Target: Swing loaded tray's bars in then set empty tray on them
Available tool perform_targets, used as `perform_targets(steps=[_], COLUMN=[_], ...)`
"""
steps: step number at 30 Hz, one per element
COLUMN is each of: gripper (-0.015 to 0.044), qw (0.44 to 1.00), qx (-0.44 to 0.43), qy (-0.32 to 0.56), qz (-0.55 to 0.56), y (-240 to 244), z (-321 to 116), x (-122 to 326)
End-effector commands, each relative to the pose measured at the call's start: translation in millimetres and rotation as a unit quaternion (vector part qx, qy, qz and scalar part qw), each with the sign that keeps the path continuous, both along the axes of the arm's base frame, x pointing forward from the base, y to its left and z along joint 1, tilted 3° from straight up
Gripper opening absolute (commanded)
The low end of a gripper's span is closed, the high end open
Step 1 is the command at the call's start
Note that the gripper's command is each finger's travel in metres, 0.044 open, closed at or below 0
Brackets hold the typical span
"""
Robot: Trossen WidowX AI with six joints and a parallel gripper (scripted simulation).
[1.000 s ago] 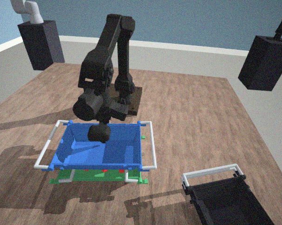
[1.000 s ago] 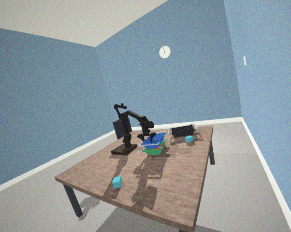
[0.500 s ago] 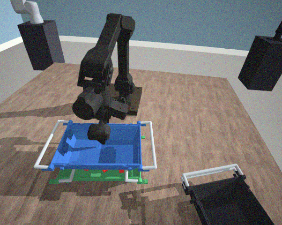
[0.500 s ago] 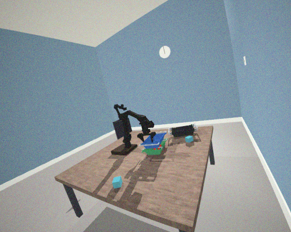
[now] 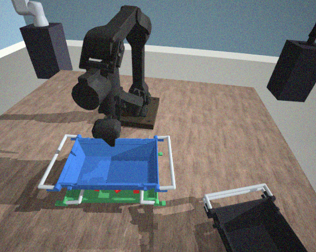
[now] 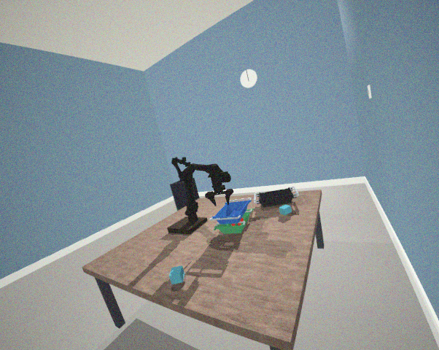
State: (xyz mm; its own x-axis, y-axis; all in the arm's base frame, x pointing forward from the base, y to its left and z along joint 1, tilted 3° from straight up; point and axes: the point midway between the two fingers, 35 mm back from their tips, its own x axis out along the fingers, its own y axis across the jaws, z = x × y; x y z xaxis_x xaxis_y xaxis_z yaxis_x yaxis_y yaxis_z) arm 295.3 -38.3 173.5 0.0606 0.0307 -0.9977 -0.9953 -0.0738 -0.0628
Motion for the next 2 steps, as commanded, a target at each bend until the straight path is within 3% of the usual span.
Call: perform_targets(steps=[1,2], gripper=[0.0440,0.0440], qw=[1.000,1.000], qx=[-0.002,-0.002], qy=[-0.002,-0.002], qz=[0.004,0.004], y=[-0.7,-0.7], z=[22.8,27.8], x=[-4.1,-5.4])
